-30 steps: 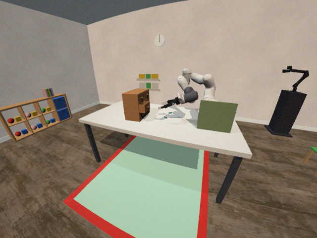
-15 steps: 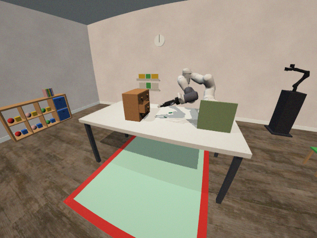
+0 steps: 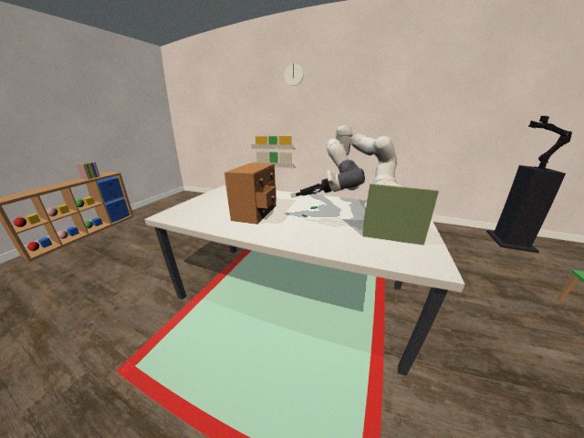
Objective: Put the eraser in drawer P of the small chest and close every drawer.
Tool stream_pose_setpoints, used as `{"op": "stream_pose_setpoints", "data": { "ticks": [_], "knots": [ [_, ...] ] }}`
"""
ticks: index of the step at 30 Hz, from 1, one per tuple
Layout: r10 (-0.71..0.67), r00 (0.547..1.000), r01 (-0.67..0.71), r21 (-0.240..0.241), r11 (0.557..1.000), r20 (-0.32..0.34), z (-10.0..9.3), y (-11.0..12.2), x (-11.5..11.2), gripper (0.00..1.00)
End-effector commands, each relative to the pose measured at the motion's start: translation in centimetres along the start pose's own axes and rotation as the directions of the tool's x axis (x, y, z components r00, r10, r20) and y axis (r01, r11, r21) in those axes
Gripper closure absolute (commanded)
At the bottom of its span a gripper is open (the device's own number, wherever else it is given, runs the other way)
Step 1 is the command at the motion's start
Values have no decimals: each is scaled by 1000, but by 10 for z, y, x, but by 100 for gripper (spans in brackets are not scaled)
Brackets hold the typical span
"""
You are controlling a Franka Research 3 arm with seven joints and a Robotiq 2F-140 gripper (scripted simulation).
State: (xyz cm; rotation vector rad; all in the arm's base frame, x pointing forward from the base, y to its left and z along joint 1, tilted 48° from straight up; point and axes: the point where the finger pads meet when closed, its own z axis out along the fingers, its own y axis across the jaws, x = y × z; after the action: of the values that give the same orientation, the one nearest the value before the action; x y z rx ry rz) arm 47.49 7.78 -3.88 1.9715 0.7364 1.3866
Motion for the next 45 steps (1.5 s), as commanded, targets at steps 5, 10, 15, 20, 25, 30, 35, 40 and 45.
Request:
{"op": "stream_pose_setpoints", "data": {
  "ticks": [5,10,15,20,25,30,35,40,45],
  "knots": [
    [6,1000,-6,0,1000,-4,12,0,2,100],
    [6,1000,-6,0,1000,-4,27,0,3,100],
    [6,1000,-6,0,1000,-4,41,0,3,100],
    [6,1000,-6,0,1000,-4,54,0,4,100],
    [6,1000,-6,0,1000,-4,64,0,5,100],
    [6,1000,-6,0,1000,-4,67,0,5,100],
    [6,1000,-6,0,1000,-4,67,0,5,100],
    [6,1000,-6,0,1000,-4,67,0,5,100],
    [6,1000,-6,0,1000,-4,67,0,5,100]
  ]
}}
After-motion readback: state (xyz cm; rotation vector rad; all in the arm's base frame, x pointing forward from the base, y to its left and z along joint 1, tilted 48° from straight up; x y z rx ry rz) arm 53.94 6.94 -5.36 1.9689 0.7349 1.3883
